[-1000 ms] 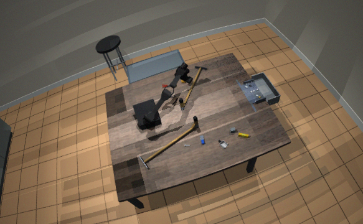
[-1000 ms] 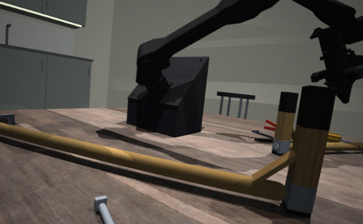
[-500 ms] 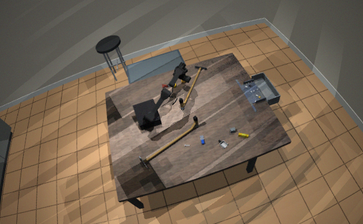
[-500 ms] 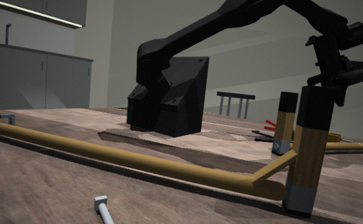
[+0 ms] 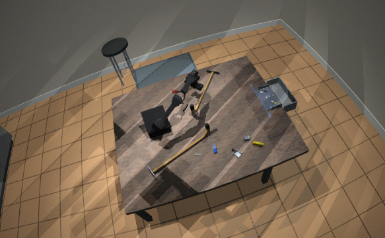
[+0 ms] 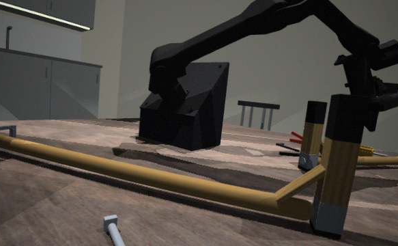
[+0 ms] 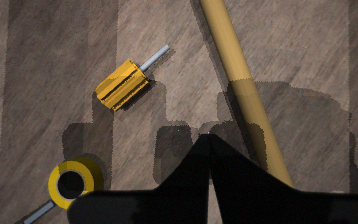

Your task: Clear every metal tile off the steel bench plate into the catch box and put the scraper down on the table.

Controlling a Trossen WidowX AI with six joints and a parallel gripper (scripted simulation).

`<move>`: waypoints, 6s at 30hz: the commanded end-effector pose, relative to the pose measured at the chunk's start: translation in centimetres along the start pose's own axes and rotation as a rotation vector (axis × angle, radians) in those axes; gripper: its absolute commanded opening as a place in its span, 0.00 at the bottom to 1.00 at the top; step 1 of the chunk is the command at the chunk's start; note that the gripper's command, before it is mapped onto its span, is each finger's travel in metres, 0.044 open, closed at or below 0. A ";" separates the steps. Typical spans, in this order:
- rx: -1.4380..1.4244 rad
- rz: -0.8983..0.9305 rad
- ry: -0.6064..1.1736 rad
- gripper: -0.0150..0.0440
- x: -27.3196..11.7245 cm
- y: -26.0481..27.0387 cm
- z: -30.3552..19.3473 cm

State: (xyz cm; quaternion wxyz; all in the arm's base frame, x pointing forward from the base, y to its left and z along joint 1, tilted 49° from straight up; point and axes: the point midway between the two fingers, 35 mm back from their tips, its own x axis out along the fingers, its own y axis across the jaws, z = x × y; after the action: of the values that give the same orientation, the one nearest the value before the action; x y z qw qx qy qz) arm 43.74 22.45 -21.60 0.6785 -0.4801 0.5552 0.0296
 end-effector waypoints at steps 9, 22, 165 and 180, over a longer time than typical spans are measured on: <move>-0.012 0.002 0.013 0.25 3.4 0.3 -1.9; -0.013 -0.001 0.014 0.25 6.4 0.3 -3.7; -0.022 -0.005 0.010 0.25 4.2 -6.2 0.4; -0.031 0.000 0.014 0.25 5.8 -5.0 -0.7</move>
State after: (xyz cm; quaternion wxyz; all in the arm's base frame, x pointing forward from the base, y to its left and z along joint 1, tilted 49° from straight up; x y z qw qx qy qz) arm 48.46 17.00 -22.39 0.6704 -0.4883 0.5576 0.0343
